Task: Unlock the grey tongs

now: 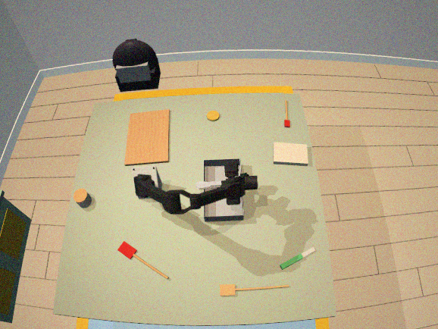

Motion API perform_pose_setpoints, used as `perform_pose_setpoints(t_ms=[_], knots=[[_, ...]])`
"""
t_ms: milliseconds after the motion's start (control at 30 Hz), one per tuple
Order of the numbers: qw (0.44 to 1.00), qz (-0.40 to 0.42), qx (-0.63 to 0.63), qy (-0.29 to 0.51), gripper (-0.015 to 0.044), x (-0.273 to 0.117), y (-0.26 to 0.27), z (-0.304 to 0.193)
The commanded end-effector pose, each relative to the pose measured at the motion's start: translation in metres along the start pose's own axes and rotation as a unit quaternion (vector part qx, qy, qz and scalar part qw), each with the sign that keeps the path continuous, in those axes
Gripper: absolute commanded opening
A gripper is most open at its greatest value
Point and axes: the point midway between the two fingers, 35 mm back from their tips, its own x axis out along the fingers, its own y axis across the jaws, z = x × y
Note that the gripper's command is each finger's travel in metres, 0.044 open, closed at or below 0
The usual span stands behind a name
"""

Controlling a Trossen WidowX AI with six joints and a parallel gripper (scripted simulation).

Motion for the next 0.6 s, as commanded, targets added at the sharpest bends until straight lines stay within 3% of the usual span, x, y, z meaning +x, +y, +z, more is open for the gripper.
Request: perform_pose_setpoints(t_ms=[0,533,567], knots=[[1.000,0.001,-0.002,0.007,0.0260,0.012,0.000,-0.004],[1.000,0.001,-0.002,0.007,0.0260,0.029,0.000,-0.006],[1.000,0.000,0.000,0.002,0.0234,0.025,0.000,-0.003]])
